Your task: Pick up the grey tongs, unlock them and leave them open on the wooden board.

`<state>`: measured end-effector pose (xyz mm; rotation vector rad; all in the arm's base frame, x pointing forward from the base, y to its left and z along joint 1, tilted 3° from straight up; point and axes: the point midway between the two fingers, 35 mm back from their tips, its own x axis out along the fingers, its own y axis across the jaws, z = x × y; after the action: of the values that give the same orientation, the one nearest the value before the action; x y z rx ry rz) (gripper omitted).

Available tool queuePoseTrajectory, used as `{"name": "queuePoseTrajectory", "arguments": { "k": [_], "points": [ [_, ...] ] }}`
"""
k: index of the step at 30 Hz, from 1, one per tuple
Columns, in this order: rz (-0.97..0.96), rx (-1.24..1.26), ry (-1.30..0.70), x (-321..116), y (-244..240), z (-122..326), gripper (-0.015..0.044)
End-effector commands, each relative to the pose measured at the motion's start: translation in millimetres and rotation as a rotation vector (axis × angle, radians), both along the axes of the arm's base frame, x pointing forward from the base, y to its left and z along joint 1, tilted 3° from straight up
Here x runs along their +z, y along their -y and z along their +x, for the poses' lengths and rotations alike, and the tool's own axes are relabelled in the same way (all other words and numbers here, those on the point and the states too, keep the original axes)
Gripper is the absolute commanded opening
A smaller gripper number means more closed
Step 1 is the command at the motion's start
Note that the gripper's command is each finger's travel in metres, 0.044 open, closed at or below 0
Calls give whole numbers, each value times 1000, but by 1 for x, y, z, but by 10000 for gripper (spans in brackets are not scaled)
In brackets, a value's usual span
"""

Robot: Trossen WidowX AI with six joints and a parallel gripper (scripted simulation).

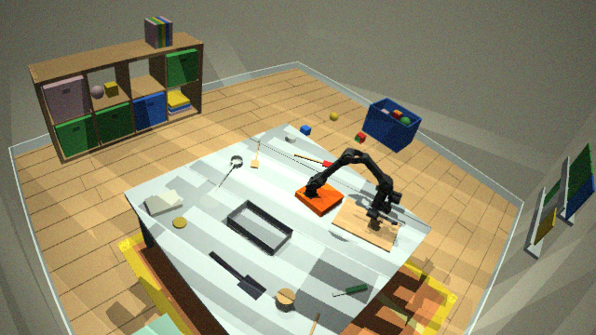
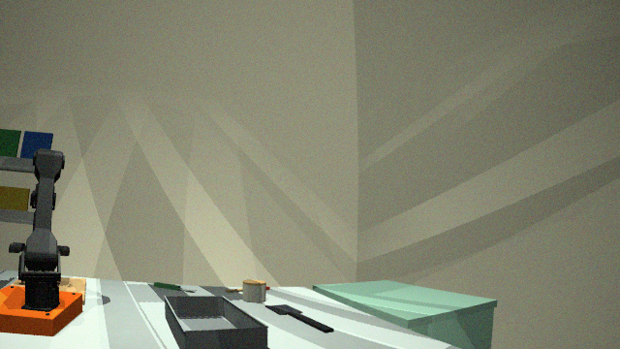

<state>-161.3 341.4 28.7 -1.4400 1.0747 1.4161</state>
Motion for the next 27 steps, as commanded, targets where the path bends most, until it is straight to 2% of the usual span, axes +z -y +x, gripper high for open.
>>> {"name": "queuePoseTrajectory", "arguments": {
  "k": [1,11,12,19,27],
  "points": [
    [0,0,0,0,0,0,165],
    [0,0,0,0,0,0,428],
    [0,0,0,0,0,0,440],
    [-1,-1,0,13,15,7,440],
    [-9,-4,2,56,95,46,440]
  ]
}}
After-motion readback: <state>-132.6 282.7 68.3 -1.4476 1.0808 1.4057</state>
